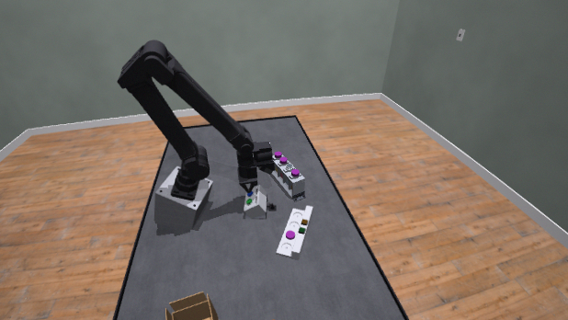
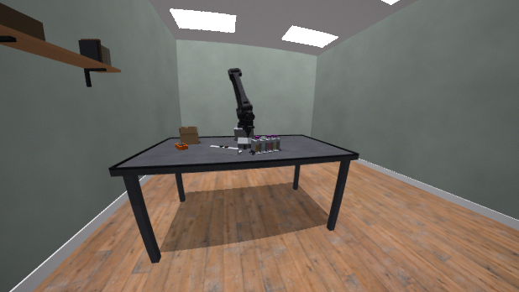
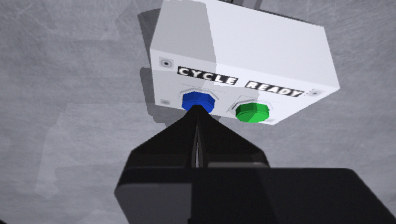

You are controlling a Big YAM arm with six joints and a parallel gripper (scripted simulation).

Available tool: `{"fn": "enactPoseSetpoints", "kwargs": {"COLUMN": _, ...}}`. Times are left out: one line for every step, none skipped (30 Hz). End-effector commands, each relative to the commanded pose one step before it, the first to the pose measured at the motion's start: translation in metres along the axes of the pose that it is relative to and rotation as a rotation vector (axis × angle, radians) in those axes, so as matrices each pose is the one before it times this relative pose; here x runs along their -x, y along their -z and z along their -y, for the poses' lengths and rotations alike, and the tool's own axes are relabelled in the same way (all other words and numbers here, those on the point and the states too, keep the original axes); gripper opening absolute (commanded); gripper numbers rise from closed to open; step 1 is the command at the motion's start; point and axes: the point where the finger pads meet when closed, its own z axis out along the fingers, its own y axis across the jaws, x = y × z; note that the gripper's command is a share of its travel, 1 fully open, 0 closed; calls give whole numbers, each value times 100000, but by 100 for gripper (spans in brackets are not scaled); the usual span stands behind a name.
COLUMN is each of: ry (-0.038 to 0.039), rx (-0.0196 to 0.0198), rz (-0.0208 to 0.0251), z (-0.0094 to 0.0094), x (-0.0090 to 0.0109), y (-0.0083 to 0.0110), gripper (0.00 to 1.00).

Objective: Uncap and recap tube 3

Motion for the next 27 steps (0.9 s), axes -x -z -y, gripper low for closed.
{"fn": "enactPoseSetpoints", "kwargs": {"ry": -633, "rx": -244, "rz": 334, "z": 340, "x": -31, "y": -585, "gripper": 0}}
{"fn": "enactPoseSetpoints", "kwargs": {"ry": 0, "rx": -11, "rz": -2, "z": 2, "x": -2, "y": -67, "gripper": 0}}
{"fn": "enactPoseSetpoints", "kwargs": {"ry": 0, "rx": -13, "rz": -2, "z": 3, "x": -2, "y": -66, "gripper": 0}}
{"fn": "enactPoseSetpoints", "kwargs": {"ry": 0, "rx": 20, "rz": -4, "z": -3, "x": -3, "y": -66, "gripper": 0}}
{"fn": "enactPoseSetpoints", "kwargs": {"ry": 0, "rx": 23, "rz": -4, "z": -4, "x": -3, "y": -66, "gripper": 0}}
{"fn": "enactPoseSetpoints", "kwargs": {"ry": 0, "rx": 22, "rz": -4, "z": -4, "x": -3, "y": -66, "gripper": 0}}
{"fn": "enactPoseSetpoints", "kwargs": {"ry": 0, "rx": 0, "rz": 0, "z": 0, "x": 0, "y": 0, "gripper": 0}}
{"fn": "enactPoseSetpoints", "kwargs": {"ry": 0, "rx": 0, "rz": 0, "z": 0, "x": 0, "y": 0, "gripper": 0}}
{"fn": "enactPoseSetpoints", "kwargs": {"ry": -63, "rx": 6, "rz": -3, "z": -1, "x": -2, "y": -68, "gripper": 0}}
{"fn": "enactPoseSetpoints", "kwargs": {"ry": 39, "rx": 12, "rz": -2, "z": -2, "x": -2, "y": -42, "gripper": 0}}
{"fn": "enactPoseSetpoints", "kwargs": {"ry": -118, "rx": -5, "rz": 0, "z": 1, "x": 0, "y": 0, "gripper": 0}}
{"fn": "enactPoseSetpoints", "kwargs": {"ry": -36, "rx": -6, "rz": 0, "z": 1, "x": 0, "y": 0, "gripper": 0}}
{"fn": "enactPoseSetpoints", "kwargs": {"ry": -2, "rx": 0, "rz": 0, "z": 0, "x": 0, "y": 0, "gripper": 0}}
{"fn": "enactPoseSetpoints", "kwargs": {"ry": 1, "rx": 0, "rz": 0, "z": 0, "x": 0, "y": 0, "gripper": 0}}
{"fn": "enactPoseSetpoints", "kwargs": {"ry": 0, "rx": 0, "rz": 0, "z": 0, "x": 0, "y": 0, "gripper": 0}}
{"fn": "enactPoseSetpoints", "kwargs": {"ry": 0, "rx": 0, "rz": 0, "z": 0, "x": 0, "y": 0, "gripper": 0}}
{"fn": "enactPoseSetpoints", "kwargs": {"ry": 0, "rx": 0, "rz": 0, "z": 0, "x": 0, "y": 0, "gripper": 0}}
{"fn": "enactPoseSetpoints", "kwargs": {"ry": 0, "rx": 0, "rz": 0, "z": 0, "x": 0, "y": 0, "gripper": 0}}
{"fn": "enactPoseSetpoints", "kwargs": {"ry": 0, "rx": 0, "rz": 0, "z": 0, "x": 0, "y": 0, "gripper": 0}}
{"fn": "enactPoseSetpoints", "kwargs": {"ry": 0, "rx": 0, "rz": 0, "z": 0, "x": 0, "y": 0, "gripper": 0}}
{"fn": "enactPoseSetpoints", "kwargs": {"ry": 0, "rx": 0, "rz": 0, "z": 0, "x": 0, "y": 0, "gripper": 0}}
{"fn": "enactPoseSetpoints", "kwargs": {"ry": 0, "rx": 0, "rz": 0, "z": 0, "x": 0, "y": 0, "gripper": 0}}
{"fn": "enactPoseSetpoints", "kwargs": {"ry": 0, "rx": 0, "rz": 0, "z": 0, "x": 0, "y": 0, "gripper": 0}}
{"fn": "enactPoseSetpoints", "kwargs": {"ry": 0, "rx": 0, "rz": 0, "z": 0, "x": 0, "y": 0, "gripper": 0}}
{"fn": "enactPoseSetpoints", "kwargs": {"ry": 0, "rx": 0, "rz": 0, "z": 0, "x": 0, "y": 0, "gripper": 0}}
{"fn": "enactPoseSetpoints", "kwargs": {"ry": 0, "rx": 0, "rz": 0, "z": 0, "x": 0, "y": 0, "gripper": 0}}
{"fn": "enactPoseSetpoints", "kwargs": {"ry": 0, "rx": 0, "rz": 0, "z": 0, "x": 0, "y": 0, "gripper": 0}}
